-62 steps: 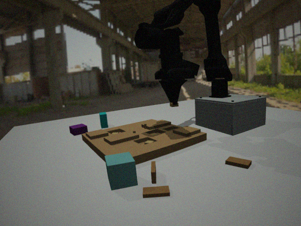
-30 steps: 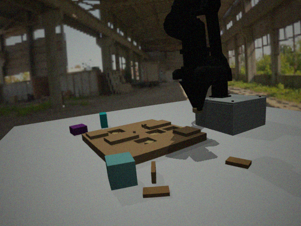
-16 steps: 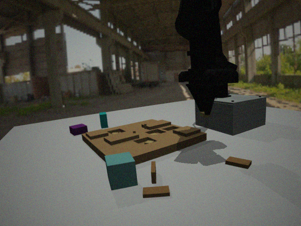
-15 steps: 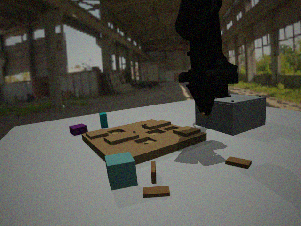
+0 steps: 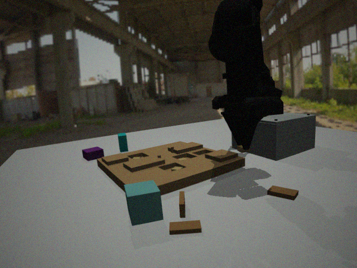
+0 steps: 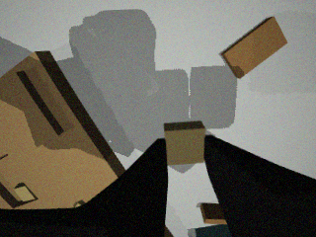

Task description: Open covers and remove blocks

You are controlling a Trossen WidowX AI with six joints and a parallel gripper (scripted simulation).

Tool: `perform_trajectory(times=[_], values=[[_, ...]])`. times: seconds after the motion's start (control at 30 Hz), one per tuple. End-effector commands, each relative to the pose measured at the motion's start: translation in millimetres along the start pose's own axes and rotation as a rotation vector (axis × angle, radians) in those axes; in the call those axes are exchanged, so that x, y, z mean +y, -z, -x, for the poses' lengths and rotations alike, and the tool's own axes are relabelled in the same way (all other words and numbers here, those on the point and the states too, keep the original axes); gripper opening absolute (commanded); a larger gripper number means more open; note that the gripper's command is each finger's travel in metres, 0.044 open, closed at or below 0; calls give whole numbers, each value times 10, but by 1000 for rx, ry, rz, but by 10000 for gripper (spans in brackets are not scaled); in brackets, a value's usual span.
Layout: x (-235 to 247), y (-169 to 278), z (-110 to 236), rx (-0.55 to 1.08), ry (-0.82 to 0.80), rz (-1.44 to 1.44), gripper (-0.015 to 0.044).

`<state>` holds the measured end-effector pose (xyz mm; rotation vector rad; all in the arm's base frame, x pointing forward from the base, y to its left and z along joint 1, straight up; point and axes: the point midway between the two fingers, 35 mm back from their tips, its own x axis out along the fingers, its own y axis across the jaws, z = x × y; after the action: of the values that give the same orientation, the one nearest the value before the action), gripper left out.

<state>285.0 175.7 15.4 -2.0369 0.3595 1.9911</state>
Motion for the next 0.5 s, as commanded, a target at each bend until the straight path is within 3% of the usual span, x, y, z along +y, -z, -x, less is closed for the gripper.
perform_trajectory(times=[0.0, 0.47], values=[[8, -9, -93, -4, -3, -5, 80], [9, -10, -324, -4, -4, -5, 80]])
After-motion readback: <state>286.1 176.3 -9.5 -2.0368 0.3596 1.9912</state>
